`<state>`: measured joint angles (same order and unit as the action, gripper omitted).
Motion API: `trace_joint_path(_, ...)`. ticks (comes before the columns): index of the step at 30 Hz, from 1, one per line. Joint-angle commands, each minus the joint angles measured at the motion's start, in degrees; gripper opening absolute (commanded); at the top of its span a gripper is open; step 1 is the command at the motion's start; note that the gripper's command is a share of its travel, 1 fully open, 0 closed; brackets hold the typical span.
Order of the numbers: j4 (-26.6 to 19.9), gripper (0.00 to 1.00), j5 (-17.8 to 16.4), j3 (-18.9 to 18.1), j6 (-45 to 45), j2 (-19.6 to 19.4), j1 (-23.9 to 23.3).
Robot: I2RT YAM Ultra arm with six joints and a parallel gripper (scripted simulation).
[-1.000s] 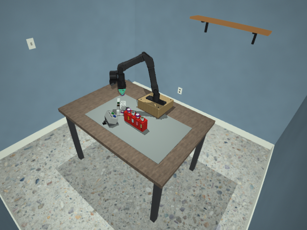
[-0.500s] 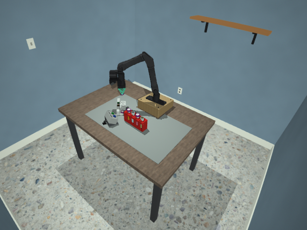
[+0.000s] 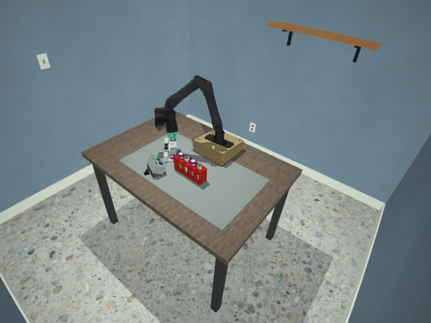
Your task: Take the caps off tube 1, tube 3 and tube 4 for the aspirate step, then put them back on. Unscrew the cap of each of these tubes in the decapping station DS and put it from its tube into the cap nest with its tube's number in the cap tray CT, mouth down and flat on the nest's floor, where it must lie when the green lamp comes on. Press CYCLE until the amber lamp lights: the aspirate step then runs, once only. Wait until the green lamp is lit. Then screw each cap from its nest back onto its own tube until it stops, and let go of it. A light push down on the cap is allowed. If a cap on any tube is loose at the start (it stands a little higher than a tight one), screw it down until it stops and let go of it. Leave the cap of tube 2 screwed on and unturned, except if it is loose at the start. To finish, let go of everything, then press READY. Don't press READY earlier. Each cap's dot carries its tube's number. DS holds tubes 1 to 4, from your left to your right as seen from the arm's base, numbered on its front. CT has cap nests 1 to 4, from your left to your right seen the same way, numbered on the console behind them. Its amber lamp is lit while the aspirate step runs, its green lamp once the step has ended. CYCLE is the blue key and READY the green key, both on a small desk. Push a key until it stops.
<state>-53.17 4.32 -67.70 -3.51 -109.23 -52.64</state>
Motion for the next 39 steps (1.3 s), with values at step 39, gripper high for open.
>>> trace_joint_path(39,16.6,0.0,0.0,6.2,-1.3,-7.1,-1.1)
